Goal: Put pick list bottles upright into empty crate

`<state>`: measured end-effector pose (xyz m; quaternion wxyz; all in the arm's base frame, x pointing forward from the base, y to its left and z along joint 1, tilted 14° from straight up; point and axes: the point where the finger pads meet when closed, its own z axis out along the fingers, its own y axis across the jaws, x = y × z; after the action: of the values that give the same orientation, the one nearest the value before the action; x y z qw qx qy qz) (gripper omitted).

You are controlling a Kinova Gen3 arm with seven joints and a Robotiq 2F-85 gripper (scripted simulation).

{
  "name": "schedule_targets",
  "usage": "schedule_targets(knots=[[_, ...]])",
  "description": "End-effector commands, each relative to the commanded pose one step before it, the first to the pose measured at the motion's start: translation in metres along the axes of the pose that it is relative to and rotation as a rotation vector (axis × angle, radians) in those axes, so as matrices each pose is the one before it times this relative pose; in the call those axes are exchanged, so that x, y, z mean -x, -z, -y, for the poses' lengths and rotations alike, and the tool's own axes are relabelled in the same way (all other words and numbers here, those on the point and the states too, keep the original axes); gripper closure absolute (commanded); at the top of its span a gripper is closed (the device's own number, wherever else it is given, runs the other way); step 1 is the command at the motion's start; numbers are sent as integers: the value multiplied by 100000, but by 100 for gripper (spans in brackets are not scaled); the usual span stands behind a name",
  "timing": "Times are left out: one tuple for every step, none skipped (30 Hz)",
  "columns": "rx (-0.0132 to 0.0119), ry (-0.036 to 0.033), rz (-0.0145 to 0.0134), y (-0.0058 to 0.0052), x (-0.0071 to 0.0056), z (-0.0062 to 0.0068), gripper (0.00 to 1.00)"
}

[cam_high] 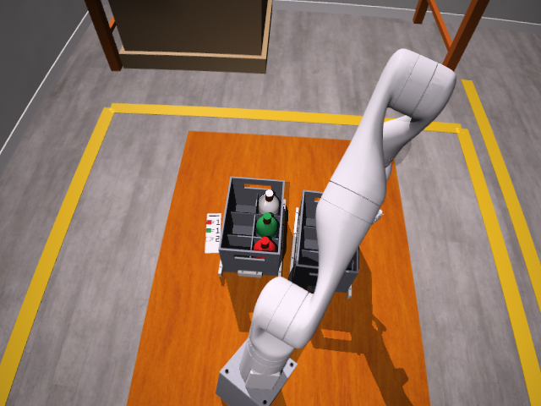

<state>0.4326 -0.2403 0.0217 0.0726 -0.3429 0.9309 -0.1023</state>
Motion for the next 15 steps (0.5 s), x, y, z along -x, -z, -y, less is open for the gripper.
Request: schedule_targets(knots=[[-158, -4, 79, 700, 29, 69, 90], [0, 0, 0, 167, 0, 0, 90], [0, 0, 0, 167, 0, 0, 90], [0, 0, 0, 167, 0, 0, 90], [0, 0, 0, 0, 0, 0, 90], [0, 0, 0, 0, 0, 0, 90], [0, 0, 0, 167, 0, 1, 90], [0, 0, 0, 166, 0, 0, 90], [0, 0, 0, 167, 0, 0, 90], [0, 0, 0, 167, 0, 0, 90], [0, 0, 0, 167, 0, 0, 90], [0, 0, 0, 167, 0, 0, 90], [0, 0, 0, 167, 0, 0, 90], [0, 0, 0, 167, 0, 0, 90], [0, 0, 0, 167, 0, 0, 90]])
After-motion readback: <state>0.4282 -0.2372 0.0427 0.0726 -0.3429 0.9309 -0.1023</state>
